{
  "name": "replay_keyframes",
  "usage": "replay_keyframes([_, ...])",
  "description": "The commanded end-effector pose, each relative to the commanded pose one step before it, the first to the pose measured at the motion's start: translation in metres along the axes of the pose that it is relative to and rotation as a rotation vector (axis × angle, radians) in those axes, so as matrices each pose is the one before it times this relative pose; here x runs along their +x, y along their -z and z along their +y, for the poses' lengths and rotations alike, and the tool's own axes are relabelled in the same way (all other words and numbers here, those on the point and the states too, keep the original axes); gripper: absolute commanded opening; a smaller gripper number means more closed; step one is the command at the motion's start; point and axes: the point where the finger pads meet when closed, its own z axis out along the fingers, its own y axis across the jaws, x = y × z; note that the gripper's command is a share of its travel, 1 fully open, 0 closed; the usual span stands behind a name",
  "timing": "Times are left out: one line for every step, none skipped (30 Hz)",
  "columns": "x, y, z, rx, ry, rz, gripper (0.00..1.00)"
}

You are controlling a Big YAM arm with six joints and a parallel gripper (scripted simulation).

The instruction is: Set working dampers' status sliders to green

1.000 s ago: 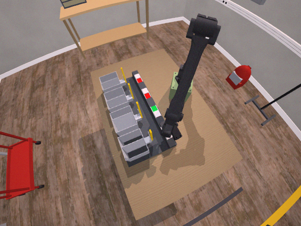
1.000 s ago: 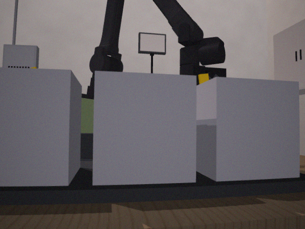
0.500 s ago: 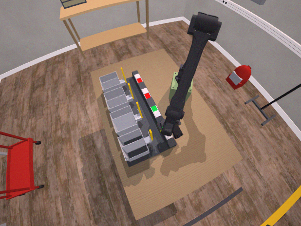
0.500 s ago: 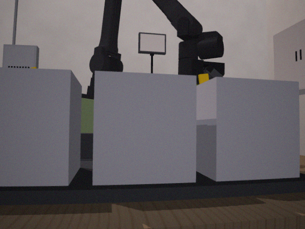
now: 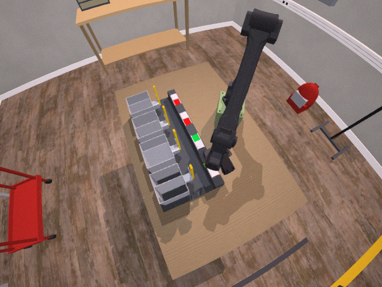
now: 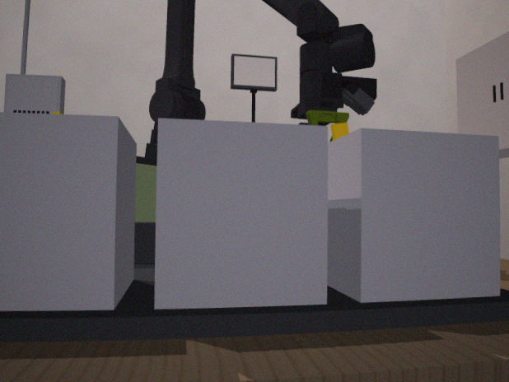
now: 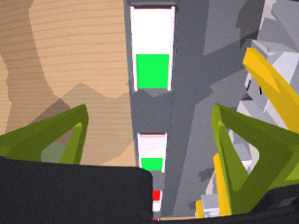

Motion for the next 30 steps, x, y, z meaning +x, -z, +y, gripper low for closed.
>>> replay_keyframes([-0.01819, 0.02822, -0.0211, 0.04249, 0.00537, -0.04711, 1.0])
replay_keyframes([-0.00007, 0.00006, 0.00013, -0.00035, 0.00025, 0.00023, 1.0])
replay_keyframes([0.00086, -0.00335, 0.0008, -0.00681, -0.00028, 0.00648, 1.0])
replay_keyframes([0.00028, -0.00106, 0.00024, -0.00209, -0.00022, 0.00209, 1.0])
replay_keyframes([0.0, -0.00001, 0.0, -0.00002, -0.00002, 0.00003, 1.0])
replay_keyframes([0.0, 0.0, 0.0, 0.0, 0.0, 0.0, 1.0])
replay_keyframes([0.0, 0.0, 0.0, -0.00001, -0.00001, 0.00001, 1.0])
replay_keyframes([0.0, 0.0, 0.0, 0.0, 0.0, 0.0, 1.0])
replay_keyframes([0.0, 0.0, 0.0, 0.0, 0.0, 0.0, 1.0])
replay_keyframes([0.0, 0.0, 0.0, 0.0, 0.0, 0.0, 1.0])
replay_keyframes([0.0, 0.0, 0.0, 0.0, 0.0, 0.0, 1.0])
replay_keyframes([0.0, 0.0, 0.0, 0.0, 0.0, 0.0, 1.0])
replay_keyframes([0.0, 0.0, 0.0, 0.0, 0.0, 0.0, 1.0])
replay_keyframes([0.0, 0.0, 0.0, 0.0, 0.0, 0.0, 1.0])
replay_keyframes([0.0, 0.0, 0.0, 0.0, 0.0, 0.0, 1.0])
replay_keyframes([0.0, 0.0, 0.0, 0.0, 0.0, 0.0, 1.0])
replay_keyframes([0.0, 0.0, 0.0, 0.0, 0.0, 0.0, 1.0])
replay_keyframes([0.0, 0.0, 0.0, 0.0, 0.0, 0.0, 1.0])
replay_keyframes([0.0, 0.0, 0.0, 0.0, 0.0, 0.0, 1.0])
replay_keyframes([0.0, 0.0, 0.0, 0.0, 0.0, 0.0, 1.0])
replay_keyframes([0.0, 0.0, 0.0, 0.0, 0.0, 0.0, 1.0])
replay_keyframes([0.0, 0.0, 0.0, 0.0, 0.0, 0.0, 1.0])
replay_keyframes([0.0, 0.0, 0.0, 0.0, 0.0, 0.0, 1.0])
replay_keyframes([0.0, 0.0, 0.0, 0.0, 0.0, 0.0, 1.0])
replay_keyframes([0.0, 0.0, 0.0, 0.0, 0.0, 0.0, 1.0])
replay_keyframes([0.0, 0.0, 0.0, 0.0, 0.0, 0.0, 1.0])
replay_keyframes([0.0, 0.0, 0.0, 0.0, 0.0, 0.0, 1.0])
replay_keyframes([0.0, 0.0, 0.0, 0.0, 0.0, 0.0, 1.0])
replay_keyframes([0.0, 0.0, 0.0, 0.0, 0.0, 0.0, 1.0])
replay_keyframes([0.0, 0.0, 0.0, 0.0, 0.0, 0.0, 1.0])
